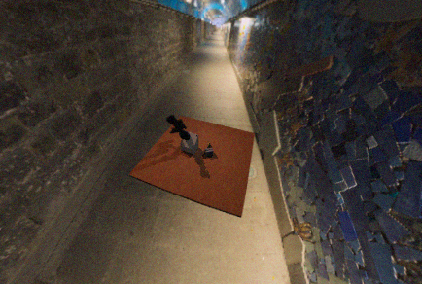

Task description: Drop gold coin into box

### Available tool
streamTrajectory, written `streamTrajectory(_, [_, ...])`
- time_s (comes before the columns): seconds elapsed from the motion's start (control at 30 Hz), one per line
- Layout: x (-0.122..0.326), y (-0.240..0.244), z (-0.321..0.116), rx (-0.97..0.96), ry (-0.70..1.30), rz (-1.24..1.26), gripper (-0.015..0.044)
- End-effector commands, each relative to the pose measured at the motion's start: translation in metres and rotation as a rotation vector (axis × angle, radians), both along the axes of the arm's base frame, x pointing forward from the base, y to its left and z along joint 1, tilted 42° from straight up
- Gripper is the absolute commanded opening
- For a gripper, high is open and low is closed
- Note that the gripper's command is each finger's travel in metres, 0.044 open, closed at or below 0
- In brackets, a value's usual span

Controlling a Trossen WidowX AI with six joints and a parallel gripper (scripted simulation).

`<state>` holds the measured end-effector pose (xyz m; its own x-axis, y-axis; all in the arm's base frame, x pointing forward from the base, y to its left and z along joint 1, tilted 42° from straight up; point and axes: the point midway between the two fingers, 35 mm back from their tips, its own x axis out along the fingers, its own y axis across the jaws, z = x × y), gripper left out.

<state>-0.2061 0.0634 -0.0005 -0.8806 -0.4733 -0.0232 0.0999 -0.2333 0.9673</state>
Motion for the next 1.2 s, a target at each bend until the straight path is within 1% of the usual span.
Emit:
streamTrajectory(0.0, [0.000, 0.002, -0.001, 0.004, -0.007, -0.009, 0.0374])
streamTrajectory(0.13, [0.007, 0.049, -0.031, 0.071, -0.160, -0.184, 0.0269])
streamTrajectory(0.27, [0.033, 0.101, -0.065, 0.126, -0.362, -0.366, 0.0164])
streamTrajectory(0.47, [0.105, 0.157, -0.108, 0.147, -0.691, -0.567, 0.0161])
streamTrajectory(0.63, [0.183, 0.175, -0.133, 0.102, -0.971, -0.662, 0.0161])
streamTrajectory(0.77, [0.244, 0.167, -0.143, 0.001, -1.166, -0.706, 0.0161])
streamTrajectory(0.9, [0.301, 0.144, -0.147, -0.123, -1.338, -0.713, 0.0161])
streamTrajectory(1.17, [0.376, 0.094, -0.141, -0.301, -1.559, -0.662, 0.0161])
